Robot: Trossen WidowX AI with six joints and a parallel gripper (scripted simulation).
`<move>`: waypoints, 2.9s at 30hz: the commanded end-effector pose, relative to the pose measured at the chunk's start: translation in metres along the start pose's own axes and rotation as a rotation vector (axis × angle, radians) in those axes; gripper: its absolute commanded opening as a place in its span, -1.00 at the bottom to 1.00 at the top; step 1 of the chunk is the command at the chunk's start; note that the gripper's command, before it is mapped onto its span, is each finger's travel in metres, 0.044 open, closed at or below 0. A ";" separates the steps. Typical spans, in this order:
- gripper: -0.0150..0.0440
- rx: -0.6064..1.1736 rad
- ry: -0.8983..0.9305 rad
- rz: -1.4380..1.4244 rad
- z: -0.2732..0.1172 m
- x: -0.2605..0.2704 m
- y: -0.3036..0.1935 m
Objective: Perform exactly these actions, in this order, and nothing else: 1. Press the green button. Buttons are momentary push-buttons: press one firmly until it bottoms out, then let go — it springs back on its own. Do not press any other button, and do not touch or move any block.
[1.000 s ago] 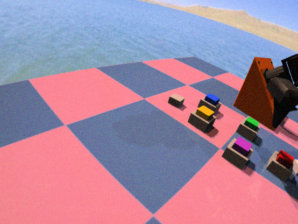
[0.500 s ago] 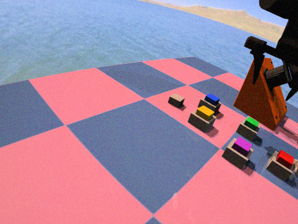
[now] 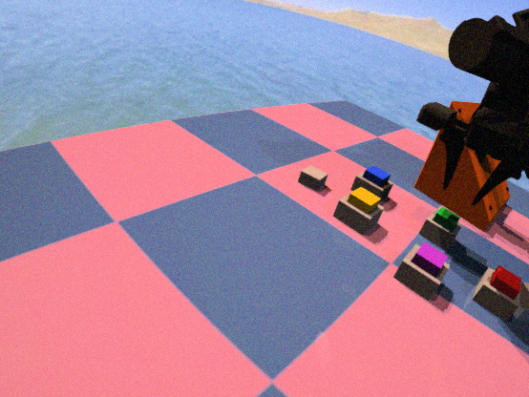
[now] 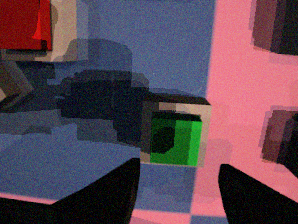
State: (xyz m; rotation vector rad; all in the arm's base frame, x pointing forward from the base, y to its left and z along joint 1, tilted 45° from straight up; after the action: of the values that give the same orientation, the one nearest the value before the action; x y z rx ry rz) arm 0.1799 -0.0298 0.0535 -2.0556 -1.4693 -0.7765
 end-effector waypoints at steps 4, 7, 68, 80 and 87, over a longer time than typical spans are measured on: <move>-0.42 -0.005 0.006 0.005 0.005 0.000 0.000; -0.42 -0.005 0.006 0.005 0.005 0.000 0.000; -0.16 -0.006 -0.004 0.006 -0.003 0.019 0.012; 0.86 -0.008 0.012 0.002 -0.058 0.184 0.016; 0.86 -0.008 0.013 0.002 -0.059 0.185 0.016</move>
State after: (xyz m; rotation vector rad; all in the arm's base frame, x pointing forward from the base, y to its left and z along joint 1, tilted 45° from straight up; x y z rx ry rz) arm 0.2341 0.0463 0.2171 -2.0541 -1.4727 -0.7975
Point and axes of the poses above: the point midway between the two fingers, 35 mm back from their tips, its own z axis out along the fingers, its own x axis across the jaws, y = z × x, the point moved 4 cm from there along -z, back along the fingers, and after that the axes turned 13 degrees about z, right-handed, at the moved point
